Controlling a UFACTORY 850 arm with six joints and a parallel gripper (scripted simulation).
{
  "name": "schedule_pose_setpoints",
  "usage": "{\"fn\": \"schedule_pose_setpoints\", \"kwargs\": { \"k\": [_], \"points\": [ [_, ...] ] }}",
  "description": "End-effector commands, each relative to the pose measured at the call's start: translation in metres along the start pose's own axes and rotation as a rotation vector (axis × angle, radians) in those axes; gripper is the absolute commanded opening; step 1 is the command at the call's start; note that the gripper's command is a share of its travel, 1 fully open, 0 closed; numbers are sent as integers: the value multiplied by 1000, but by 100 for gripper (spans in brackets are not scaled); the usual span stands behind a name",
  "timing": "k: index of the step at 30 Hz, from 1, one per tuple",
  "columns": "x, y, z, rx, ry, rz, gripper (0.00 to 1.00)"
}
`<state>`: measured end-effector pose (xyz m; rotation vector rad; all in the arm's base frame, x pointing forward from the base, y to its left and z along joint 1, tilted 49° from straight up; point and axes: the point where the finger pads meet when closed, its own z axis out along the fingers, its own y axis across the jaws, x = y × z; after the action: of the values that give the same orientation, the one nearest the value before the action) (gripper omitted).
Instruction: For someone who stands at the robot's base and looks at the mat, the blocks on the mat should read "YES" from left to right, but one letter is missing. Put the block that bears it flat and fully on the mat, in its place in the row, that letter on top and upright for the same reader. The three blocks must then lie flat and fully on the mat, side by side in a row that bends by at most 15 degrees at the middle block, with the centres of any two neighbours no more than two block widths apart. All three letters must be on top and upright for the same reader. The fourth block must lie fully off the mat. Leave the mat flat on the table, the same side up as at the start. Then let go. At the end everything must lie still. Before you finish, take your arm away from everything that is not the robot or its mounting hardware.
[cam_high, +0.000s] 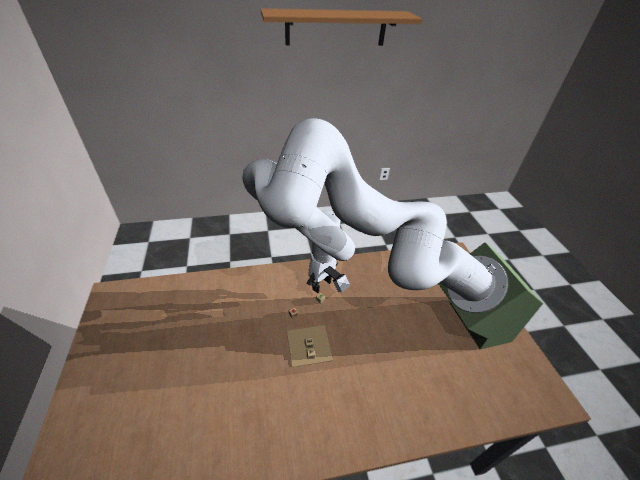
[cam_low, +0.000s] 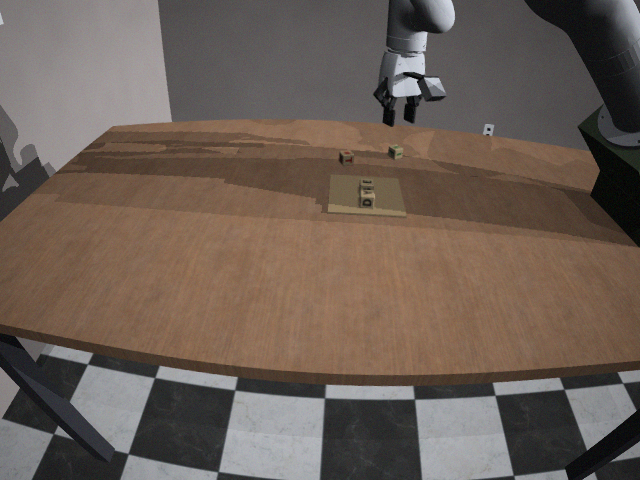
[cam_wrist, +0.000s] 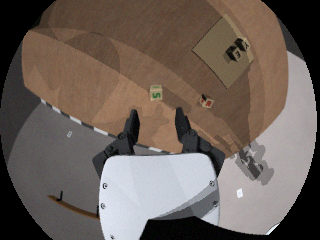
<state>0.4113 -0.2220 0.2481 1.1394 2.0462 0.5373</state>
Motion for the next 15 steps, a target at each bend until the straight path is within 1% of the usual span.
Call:
{"fn": "schedule_pose_setpoints", "kwargs": {
  "k": [1,15],
  "points": [
    [0,0,0,0,-1,0,63],
    [0,0,5,0,-1,0,63]
  ]
}}
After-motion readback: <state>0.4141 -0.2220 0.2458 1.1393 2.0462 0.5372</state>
